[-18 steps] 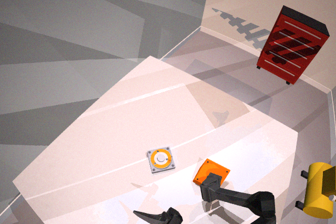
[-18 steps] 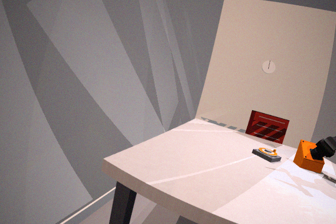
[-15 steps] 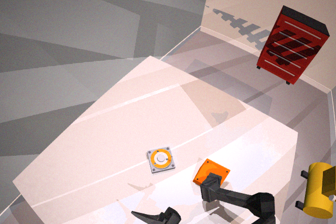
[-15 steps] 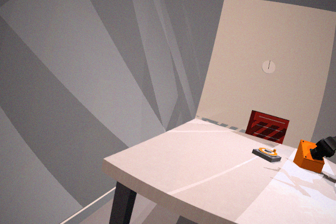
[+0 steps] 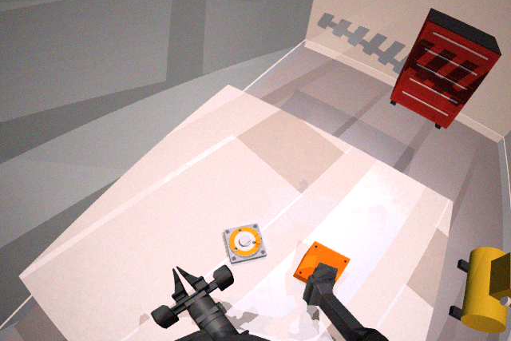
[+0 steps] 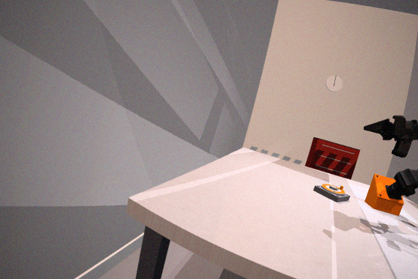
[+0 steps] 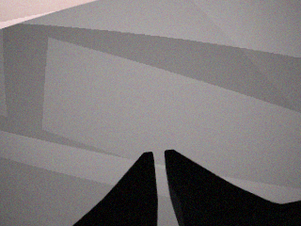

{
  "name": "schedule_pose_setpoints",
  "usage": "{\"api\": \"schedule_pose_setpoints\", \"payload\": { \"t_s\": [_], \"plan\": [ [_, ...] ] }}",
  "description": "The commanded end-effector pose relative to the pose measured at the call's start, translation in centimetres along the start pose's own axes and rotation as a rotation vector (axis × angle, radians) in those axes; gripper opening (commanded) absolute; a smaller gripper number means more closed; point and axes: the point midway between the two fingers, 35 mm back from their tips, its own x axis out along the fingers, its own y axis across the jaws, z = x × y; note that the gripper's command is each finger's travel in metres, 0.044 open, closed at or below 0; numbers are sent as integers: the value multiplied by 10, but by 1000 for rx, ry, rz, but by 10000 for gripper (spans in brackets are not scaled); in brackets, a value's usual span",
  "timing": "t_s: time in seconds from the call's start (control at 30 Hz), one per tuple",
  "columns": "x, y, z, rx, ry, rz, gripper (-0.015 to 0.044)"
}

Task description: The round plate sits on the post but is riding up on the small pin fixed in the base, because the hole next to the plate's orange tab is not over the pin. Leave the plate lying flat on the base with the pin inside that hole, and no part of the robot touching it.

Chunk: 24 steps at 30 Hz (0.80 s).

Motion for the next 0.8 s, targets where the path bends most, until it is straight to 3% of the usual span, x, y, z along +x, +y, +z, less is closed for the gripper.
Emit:
{"api": "schedule_pose_setpoints", "payload": {
  "t_s": [0.0, 0.23, 0.37, 0.43, 0.5, 0.63, 0.77],
  "plan": [
    [37, 36, 29, 172, -137, 148, 0],
    [84, 128, 85, 693, -351, 566, 0],
    [86, 198, 127, 1228, -418, 989, 0],
    [80, 223, 145, 1499, -410, 1203, 0],
    [77, 230, 150, 1594, -401, 1279, 0],
    [59, 258, 174, 2130, -295, 1729, 0],
    [56, 262, 176, 2224, -266, 1814, 0]
  ]
}}
